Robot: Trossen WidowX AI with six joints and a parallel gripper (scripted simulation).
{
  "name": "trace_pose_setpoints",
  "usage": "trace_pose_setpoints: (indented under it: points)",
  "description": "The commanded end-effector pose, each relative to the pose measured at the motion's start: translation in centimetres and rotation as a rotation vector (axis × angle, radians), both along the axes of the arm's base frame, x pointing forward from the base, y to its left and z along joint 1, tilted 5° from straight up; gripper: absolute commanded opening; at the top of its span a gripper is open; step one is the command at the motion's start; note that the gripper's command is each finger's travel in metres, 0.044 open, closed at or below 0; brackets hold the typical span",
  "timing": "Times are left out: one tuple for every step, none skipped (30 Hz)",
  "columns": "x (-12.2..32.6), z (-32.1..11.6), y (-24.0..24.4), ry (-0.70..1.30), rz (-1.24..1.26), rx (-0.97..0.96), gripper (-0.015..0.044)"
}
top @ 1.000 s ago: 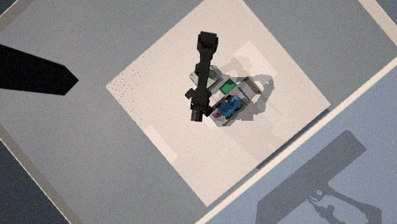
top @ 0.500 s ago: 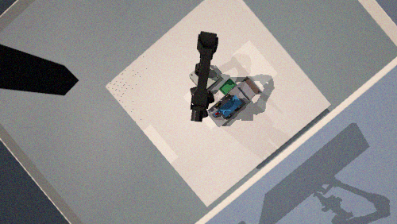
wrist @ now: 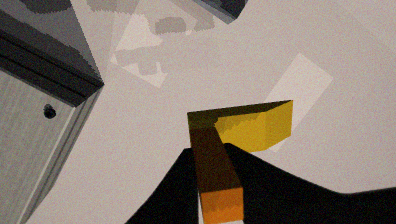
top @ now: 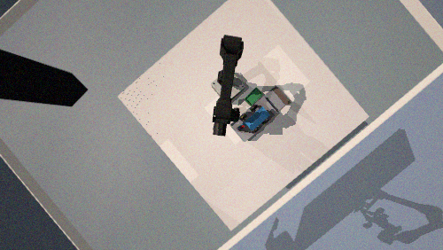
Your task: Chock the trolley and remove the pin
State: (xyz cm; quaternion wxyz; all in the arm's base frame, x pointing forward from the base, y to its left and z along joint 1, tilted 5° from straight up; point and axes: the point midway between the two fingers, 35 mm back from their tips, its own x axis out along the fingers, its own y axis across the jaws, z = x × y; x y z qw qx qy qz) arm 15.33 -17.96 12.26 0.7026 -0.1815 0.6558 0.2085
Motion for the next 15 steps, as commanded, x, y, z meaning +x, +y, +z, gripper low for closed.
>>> trace_pose_setpoints:
  points:
    - [-0.08, 0.01, 0.00, 0.011, -0.112, 0.005, 0.0000]
    - [-0.08, 0.01, 0.00, 0.013, -0.146, 0.007, 0.0000]
    - [-0.08, 0.01, 0.00, 0.015, -0.179, 0.009, 0.0000]
    - [-0.08, 0.01, 0.00, 0.017, -0.213, 0.011, 0.0000]
    - [-0.08, 0.01, 0.00, 0.019, -0.247, 0.013, 0.0000]
    - [-0.08, 0.01, 0.00, 0.021, -0.281, 0.014, 0.0000]
    - [-0.08, 0.01, 0.00, 0.023, -0.315, 0.016, 0.0000]
    - [-0.07, 0.01, 0.00, 0.025, -0.348, 0.018, 0.0000]
    - [-0.07, 0.01, 0.00, 0.026, -0.382, 0.020, 0.0000]
    - [-0.07, 0.01, 0.00, 0.028, -0.416, 0.021, 0.0000]
    - [-0.07, 0.01, 0.00, 0.030, -0.450, 0.023, 0.0000]
    - [-0.07, 0.01, 0.00, 0.032, -0.483, 0.025, 0.0000]
    - [-0.07, 0.01, 0.00, 0.034, -0.517, 0.027, 0.0000]
    - [-0.07, 0.01, 0.00, 0.036, -0.551, 0.029, 0.0000]
    - [-0.07, 0.01, -0.01, 0.038, -0.585, 0.030, 0.0000]
